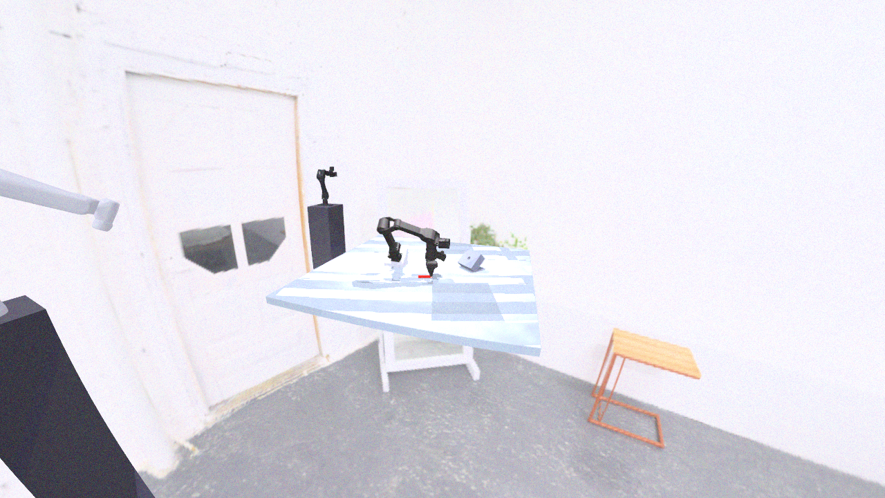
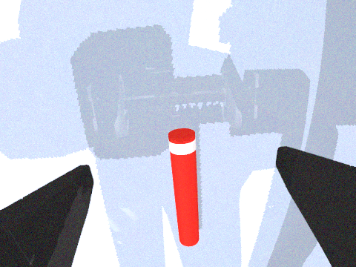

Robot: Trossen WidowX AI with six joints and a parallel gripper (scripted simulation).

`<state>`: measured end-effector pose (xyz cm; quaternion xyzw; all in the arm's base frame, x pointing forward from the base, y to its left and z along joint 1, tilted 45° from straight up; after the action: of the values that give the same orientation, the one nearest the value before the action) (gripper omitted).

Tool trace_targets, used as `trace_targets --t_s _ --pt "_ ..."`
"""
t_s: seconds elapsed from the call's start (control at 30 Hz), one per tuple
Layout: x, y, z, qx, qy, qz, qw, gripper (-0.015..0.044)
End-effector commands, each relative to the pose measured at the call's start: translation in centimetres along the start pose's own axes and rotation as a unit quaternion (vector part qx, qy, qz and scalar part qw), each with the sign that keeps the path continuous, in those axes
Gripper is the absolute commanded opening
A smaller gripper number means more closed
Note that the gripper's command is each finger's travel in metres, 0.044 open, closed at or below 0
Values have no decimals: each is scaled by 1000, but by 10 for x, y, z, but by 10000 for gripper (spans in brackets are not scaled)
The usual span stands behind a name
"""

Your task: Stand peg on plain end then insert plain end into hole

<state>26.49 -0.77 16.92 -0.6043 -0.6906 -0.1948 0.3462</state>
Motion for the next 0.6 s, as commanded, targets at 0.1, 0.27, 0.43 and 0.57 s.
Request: trace_targets --t_s 0.1,0.27,0.43,0.57 --pt "-11 -2 1 4 -3 2 1000 440" --pt "-19 -3 0 4 -4 2 1000 440" --pt "-21 -3 0 4 -4 2 1000 387" --pt "-21 -3 0 4 -4 2 1000 282"
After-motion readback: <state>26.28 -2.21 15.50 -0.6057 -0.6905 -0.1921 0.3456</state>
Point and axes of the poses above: the point midway between the two fingers, 35 mm back from their tips, its own x axis back along the fingers, its own z axis across the jaws, y = z × x, the point moved 10 cm from there along x, back along the fingers, and after that the axes turned 6 degrees about -x, right-handed, at the moved point
